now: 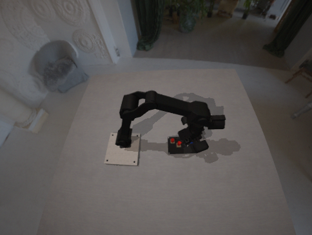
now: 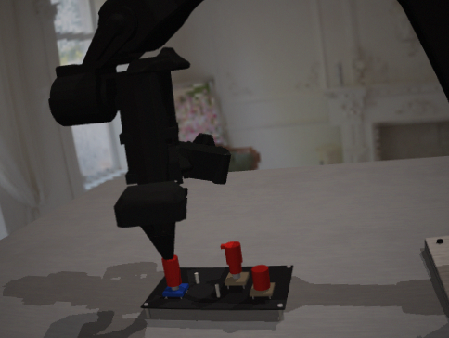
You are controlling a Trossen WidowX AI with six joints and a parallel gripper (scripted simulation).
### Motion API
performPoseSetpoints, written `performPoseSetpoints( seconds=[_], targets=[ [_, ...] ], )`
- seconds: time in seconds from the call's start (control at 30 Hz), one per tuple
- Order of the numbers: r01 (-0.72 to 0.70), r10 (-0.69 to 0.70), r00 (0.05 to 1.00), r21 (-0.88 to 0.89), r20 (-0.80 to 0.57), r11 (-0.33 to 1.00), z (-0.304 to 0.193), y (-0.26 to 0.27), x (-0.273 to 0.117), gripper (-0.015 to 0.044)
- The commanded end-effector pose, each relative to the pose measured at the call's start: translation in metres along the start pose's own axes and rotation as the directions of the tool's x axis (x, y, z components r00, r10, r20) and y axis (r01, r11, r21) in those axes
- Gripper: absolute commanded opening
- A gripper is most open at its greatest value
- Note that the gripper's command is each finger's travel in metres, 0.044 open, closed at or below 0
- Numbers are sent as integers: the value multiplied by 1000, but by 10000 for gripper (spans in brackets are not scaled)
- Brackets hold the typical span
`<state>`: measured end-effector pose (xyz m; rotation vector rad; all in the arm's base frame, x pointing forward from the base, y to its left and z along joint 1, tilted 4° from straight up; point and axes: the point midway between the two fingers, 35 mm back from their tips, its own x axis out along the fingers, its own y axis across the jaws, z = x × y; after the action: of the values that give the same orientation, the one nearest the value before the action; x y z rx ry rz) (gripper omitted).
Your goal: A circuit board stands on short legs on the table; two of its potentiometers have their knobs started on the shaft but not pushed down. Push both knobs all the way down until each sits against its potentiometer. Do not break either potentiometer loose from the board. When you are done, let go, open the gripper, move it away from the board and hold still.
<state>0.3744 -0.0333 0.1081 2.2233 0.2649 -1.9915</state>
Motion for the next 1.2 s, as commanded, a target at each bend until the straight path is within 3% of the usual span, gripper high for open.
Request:
performPoseSetpoints(
  seconds=[0.0, 0.67, 1.17],
  targets=[
    [2, -2, 1000, 3, 17, 1000, -1, 1, 12, 0],
    [2, -2, 1000, 3, 17, 1000, -1, 1, 12, 0],
    [2, -2, 1000, 3, 17, 1000, -2, 1, -10, 0]
  ],
)
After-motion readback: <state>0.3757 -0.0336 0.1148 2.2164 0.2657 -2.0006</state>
